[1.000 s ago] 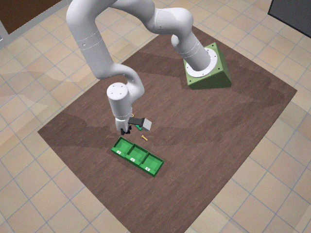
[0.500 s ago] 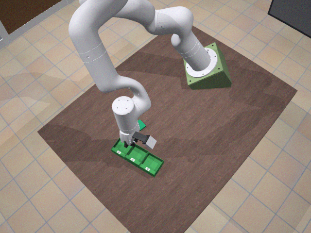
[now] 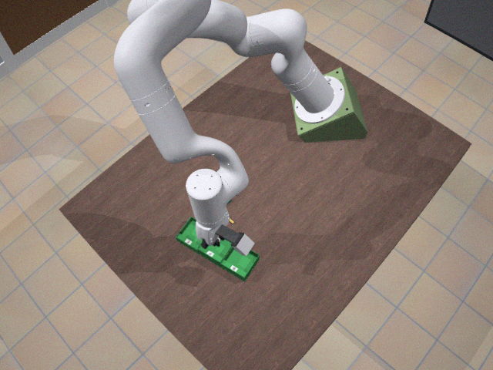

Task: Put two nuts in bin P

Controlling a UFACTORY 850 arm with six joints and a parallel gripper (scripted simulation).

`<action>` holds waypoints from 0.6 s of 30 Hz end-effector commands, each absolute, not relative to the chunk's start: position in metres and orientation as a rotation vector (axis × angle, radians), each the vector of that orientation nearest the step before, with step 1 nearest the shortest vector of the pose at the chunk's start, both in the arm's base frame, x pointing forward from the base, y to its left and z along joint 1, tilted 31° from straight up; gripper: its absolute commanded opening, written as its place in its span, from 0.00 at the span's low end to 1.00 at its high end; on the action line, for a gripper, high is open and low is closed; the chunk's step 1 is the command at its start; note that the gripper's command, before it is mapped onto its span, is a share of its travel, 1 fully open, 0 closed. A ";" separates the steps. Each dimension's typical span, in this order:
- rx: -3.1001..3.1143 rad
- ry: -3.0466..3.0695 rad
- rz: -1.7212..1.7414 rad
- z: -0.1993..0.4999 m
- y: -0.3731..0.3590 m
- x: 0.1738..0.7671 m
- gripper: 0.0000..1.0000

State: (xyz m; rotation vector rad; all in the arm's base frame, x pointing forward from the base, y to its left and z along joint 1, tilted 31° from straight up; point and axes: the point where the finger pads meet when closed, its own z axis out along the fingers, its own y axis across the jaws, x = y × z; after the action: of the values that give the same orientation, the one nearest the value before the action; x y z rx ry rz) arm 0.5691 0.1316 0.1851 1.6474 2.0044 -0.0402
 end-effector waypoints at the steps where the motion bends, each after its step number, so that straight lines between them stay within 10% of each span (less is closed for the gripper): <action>1: 1.647 2.003 -0.038 0.186 0.132 0.570 0.00; 18: 1.647 2.003 -0.039 0.171 0.123 0.575 0.00</action>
State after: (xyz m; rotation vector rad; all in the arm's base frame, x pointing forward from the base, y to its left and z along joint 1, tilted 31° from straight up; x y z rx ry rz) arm 0.5721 0.1253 0.1759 1.6481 2.0043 -0.0410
